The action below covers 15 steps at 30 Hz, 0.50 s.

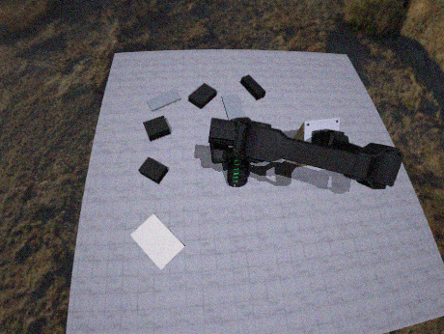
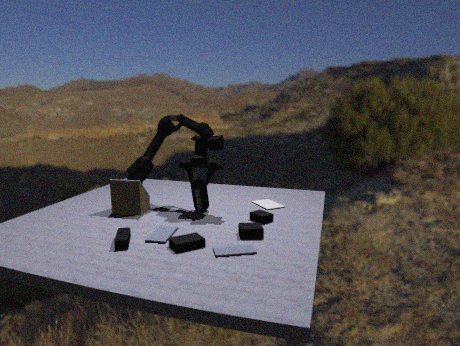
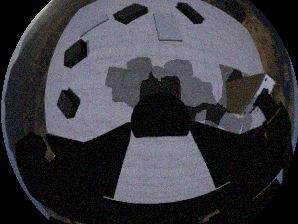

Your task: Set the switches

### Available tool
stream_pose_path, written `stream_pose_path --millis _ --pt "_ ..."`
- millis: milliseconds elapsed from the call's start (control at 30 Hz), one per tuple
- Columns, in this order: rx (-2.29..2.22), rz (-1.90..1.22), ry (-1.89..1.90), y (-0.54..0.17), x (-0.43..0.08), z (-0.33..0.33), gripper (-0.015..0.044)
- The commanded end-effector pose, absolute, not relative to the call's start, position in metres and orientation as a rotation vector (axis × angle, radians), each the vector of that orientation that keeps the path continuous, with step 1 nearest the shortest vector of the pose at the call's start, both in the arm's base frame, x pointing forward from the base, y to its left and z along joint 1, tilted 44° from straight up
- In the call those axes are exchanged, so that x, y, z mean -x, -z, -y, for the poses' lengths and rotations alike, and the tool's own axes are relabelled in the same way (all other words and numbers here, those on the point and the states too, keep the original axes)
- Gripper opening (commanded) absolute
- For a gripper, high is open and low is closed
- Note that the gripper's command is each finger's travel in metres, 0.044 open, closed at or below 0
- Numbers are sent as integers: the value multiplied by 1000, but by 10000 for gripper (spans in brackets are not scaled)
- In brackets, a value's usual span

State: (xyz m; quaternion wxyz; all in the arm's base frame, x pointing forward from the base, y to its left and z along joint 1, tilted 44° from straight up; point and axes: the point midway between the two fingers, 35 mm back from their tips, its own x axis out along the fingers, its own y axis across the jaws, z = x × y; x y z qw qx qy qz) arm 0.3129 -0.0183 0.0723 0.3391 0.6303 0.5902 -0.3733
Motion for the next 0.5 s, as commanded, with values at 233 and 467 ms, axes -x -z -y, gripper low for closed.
stream_pose_path --millis 233,467 --pt "-1631 -1532 978 -81 -313 10 336" --pt "-1641 -1541 969 -85 -314 7 336"
